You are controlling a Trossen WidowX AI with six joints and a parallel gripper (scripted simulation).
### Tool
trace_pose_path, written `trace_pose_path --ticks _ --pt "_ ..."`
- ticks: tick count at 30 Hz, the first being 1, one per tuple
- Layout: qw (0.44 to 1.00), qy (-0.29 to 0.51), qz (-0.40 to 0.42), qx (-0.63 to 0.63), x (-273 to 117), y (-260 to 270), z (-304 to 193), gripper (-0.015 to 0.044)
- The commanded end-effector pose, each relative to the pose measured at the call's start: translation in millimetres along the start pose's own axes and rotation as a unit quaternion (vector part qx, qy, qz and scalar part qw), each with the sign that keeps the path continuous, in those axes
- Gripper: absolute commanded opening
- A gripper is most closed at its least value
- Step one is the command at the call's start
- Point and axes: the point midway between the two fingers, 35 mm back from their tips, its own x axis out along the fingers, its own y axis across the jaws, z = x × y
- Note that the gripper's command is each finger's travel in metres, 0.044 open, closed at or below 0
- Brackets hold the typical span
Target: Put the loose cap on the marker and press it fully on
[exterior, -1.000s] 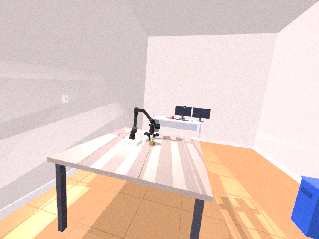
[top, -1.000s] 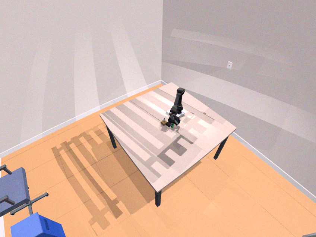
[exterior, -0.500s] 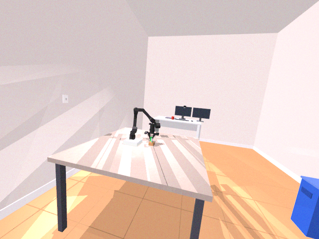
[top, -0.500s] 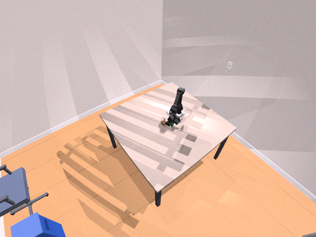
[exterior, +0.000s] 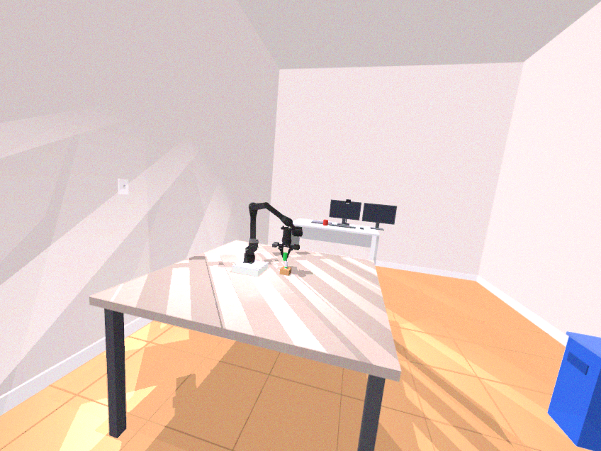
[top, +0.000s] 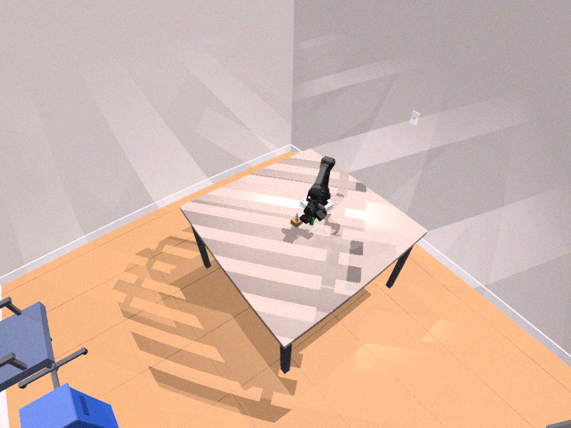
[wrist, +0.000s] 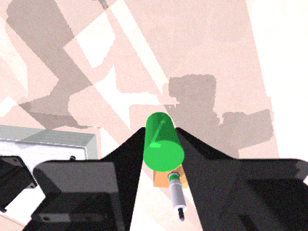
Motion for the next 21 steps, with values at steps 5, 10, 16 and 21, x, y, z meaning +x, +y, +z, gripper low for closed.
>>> trace_pose_path --ticks 5,10,16,21 --pt "1.000 -0.002 -0.006 0.001 -12 -6 -7 0.0000" --pt "1.000 0.000 -0.009 0.008 -19 -12 -20 0.0000" --pt "1.000 0.001 -0.008 0.006 -26 -18 -35 0.0000" --pt "1.000 0.001 -0.008 0.004 -32 -22 -48 0.0000"
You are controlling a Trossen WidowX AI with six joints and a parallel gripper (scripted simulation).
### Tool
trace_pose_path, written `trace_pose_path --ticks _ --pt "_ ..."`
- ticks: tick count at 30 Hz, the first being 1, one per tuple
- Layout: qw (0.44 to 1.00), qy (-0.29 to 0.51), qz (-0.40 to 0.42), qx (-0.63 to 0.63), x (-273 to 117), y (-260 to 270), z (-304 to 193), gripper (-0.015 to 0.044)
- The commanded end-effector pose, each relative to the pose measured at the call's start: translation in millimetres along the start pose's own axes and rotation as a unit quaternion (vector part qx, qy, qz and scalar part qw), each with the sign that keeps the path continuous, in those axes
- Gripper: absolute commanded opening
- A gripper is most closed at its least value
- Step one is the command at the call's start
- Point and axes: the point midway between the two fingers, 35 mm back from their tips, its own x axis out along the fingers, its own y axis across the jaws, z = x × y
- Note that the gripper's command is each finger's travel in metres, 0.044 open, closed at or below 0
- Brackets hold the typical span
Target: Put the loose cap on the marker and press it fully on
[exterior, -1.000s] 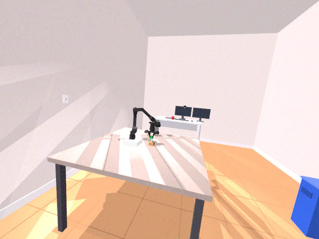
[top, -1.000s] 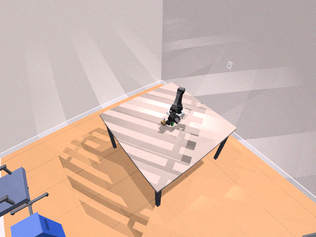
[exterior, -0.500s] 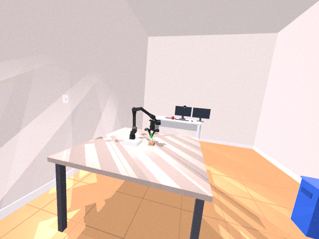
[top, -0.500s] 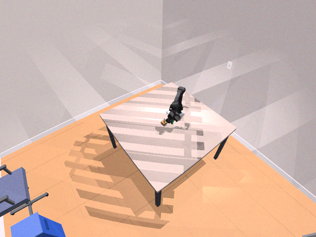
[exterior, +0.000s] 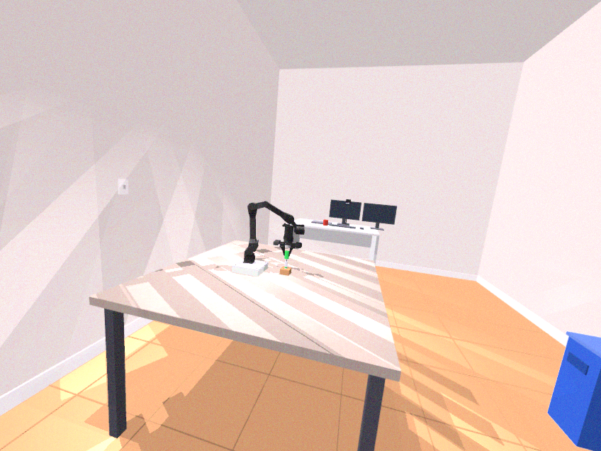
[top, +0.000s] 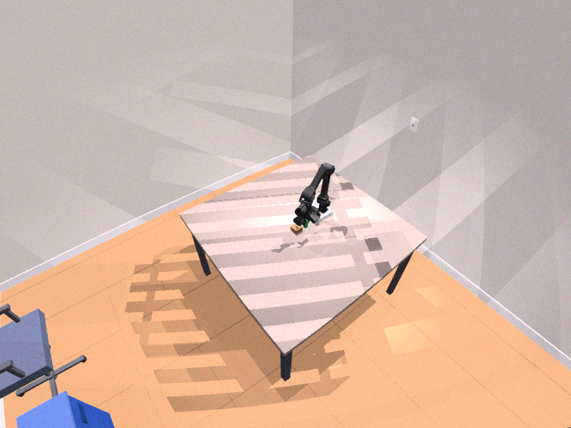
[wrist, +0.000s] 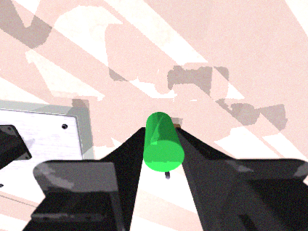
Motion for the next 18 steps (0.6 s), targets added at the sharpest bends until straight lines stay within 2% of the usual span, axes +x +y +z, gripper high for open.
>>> trace_pose_path --ticks 1,18 --pt "1.000 0.000 -0.003 -0.003 -8 -5 -11 0.0000" --pt "1.000 0.001 -0.001 -0.009 -29 -13 -57 0.0000"
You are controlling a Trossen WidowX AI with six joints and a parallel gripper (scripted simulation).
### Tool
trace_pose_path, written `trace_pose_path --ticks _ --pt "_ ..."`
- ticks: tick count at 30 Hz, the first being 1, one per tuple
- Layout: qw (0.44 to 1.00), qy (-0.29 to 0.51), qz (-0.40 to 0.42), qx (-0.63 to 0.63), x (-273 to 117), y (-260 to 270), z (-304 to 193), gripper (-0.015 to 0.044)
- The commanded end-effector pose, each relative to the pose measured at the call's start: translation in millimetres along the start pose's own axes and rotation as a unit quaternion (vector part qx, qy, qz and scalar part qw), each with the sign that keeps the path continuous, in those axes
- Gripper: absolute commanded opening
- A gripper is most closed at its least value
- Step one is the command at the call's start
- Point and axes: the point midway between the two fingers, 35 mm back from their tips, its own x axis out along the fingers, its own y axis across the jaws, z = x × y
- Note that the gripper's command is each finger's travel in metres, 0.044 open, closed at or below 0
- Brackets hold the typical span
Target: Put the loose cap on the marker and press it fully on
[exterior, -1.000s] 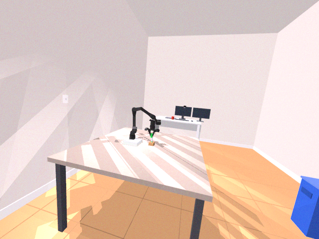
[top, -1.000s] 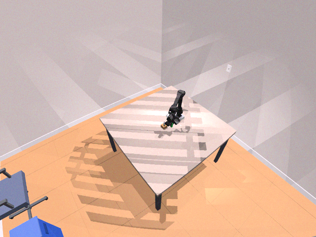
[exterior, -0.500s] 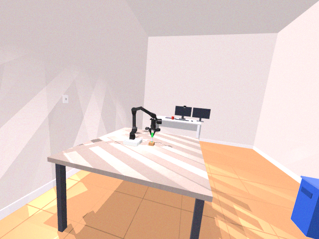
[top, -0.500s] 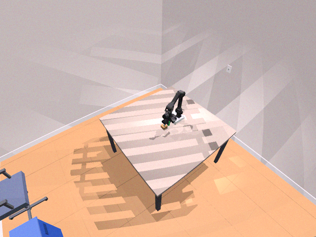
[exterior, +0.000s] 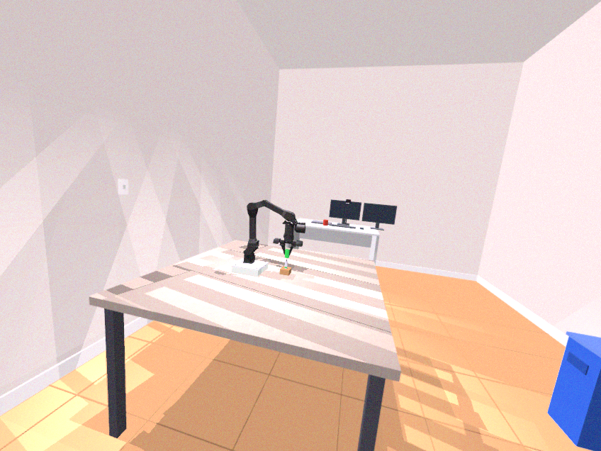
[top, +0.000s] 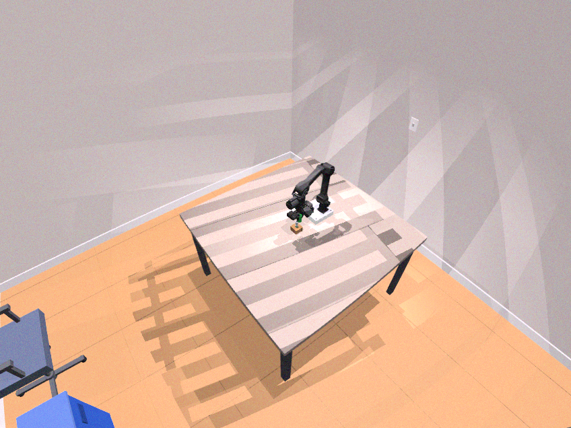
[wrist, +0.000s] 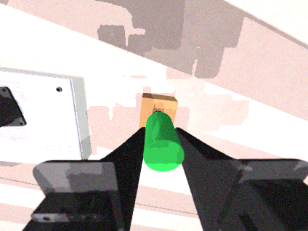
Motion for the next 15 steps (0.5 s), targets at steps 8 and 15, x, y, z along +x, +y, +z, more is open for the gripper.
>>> trace_pose_path --ticks 8,15 --pt "1.000 -0.001 -0.002 -0.004 -10.5 -2.2 -21.3 0.0000" --pt "1.000 -0.001 -0.002 -0.004 -4.6 -2.3 -21.1 0.0000"
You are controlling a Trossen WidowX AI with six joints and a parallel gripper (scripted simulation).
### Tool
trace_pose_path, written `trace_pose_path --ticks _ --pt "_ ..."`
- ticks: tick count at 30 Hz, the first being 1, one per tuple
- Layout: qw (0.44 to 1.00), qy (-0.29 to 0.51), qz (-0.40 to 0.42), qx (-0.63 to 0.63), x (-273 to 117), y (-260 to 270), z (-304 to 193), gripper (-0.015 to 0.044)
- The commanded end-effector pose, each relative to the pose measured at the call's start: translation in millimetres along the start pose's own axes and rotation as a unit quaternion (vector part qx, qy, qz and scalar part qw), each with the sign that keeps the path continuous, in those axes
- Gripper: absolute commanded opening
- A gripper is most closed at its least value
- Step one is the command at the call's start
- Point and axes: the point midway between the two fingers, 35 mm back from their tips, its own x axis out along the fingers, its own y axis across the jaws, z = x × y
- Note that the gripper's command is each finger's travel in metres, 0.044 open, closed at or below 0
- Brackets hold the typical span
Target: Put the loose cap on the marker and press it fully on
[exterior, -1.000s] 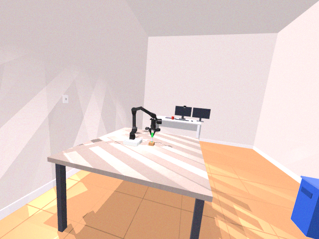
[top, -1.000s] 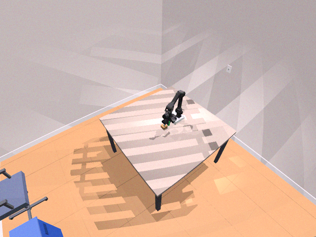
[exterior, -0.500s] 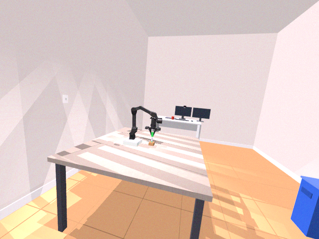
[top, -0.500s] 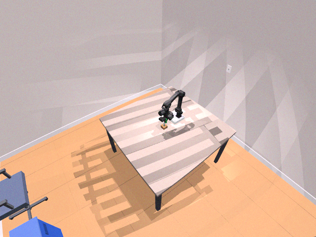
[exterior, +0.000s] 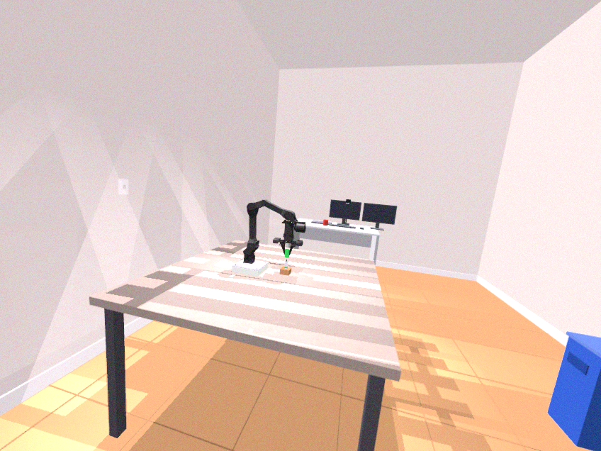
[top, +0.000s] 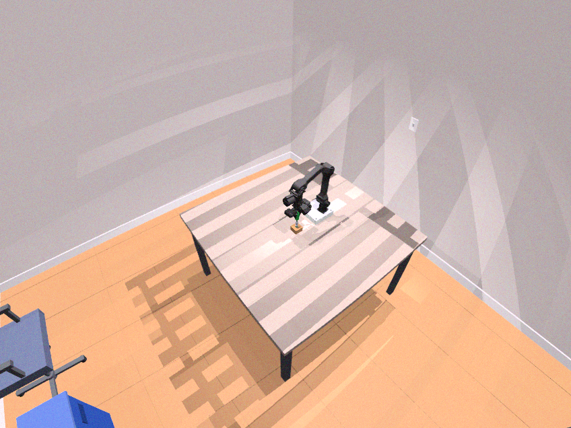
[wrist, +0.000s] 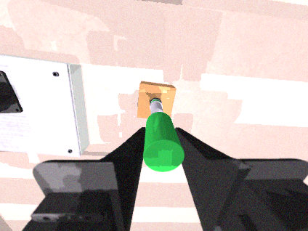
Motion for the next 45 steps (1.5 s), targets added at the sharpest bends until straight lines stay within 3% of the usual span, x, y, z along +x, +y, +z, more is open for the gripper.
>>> trace_pose_path --ticks 1,45 --pt "1.000 -0.002 0.002 -0.003 4 0 0 0.0000" --pt "1.000 -0.002 0.002 -0.003 72 2 0 0.0000"
